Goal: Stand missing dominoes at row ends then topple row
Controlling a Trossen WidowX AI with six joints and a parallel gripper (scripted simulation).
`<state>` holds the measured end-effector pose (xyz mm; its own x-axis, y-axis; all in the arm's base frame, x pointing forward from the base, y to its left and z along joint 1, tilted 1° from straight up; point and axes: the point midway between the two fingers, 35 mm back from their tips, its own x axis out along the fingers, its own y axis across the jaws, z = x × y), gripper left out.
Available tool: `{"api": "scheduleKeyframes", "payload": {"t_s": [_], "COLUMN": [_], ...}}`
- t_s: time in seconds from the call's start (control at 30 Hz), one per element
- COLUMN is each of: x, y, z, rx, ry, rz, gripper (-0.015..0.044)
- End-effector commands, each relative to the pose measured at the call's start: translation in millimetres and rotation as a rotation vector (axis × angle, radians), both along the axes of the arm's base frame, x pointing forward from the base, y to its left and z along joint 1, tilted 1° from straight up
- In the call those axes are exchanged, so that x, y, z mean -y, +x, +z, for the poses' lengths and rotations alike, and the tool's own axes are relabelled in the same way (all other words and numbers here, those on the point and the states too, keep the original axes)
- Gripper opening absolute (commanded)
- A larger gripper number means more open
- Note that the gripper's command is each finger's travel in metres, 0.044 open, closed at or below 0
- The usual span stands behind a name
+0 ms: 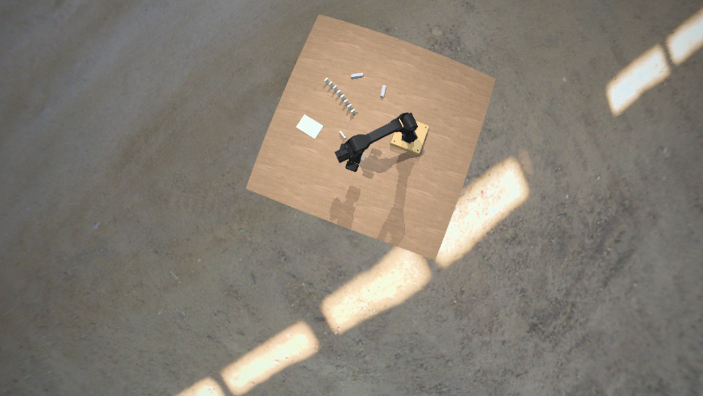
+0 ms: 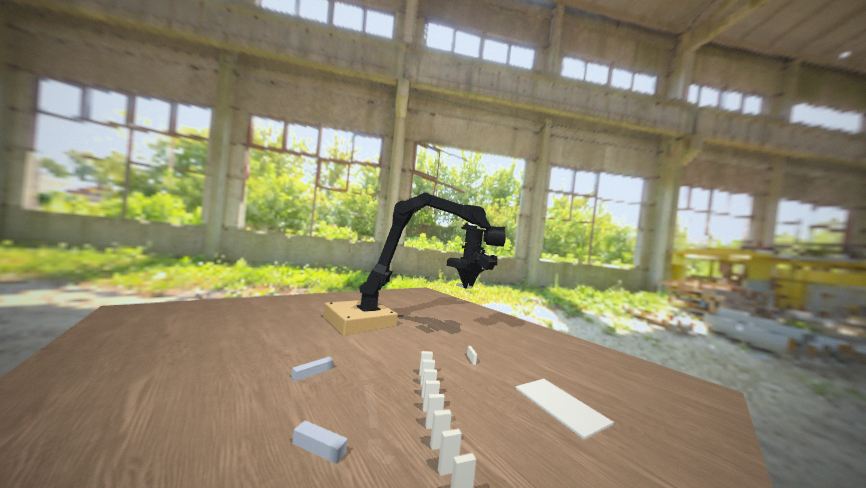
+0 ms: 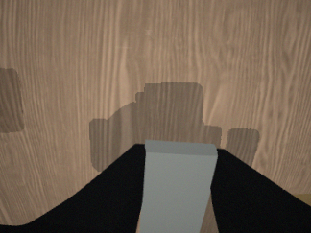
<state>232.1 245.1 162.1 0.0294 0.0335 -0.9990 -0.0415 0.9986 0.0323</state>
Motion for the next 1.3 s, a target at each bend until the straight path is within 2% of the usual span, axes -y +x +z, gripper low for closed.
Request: {"api": "scheduleKeyframes", "payload": {"t_s": [0.0,0.23,0.73,1.27], "x": [-9,-11,-56,-96], "y": [-13,-11,25,44], "z": [1,-1,-36,-53], "rx": [0.003,0.018,0.353,0.699], "ry": [0.004,0.006,0.056,0.088], "rz": [-0.108,-0.098,0.087,0.225], "gripper": [0.0107,0.0107,0.0107,0.0107]}}
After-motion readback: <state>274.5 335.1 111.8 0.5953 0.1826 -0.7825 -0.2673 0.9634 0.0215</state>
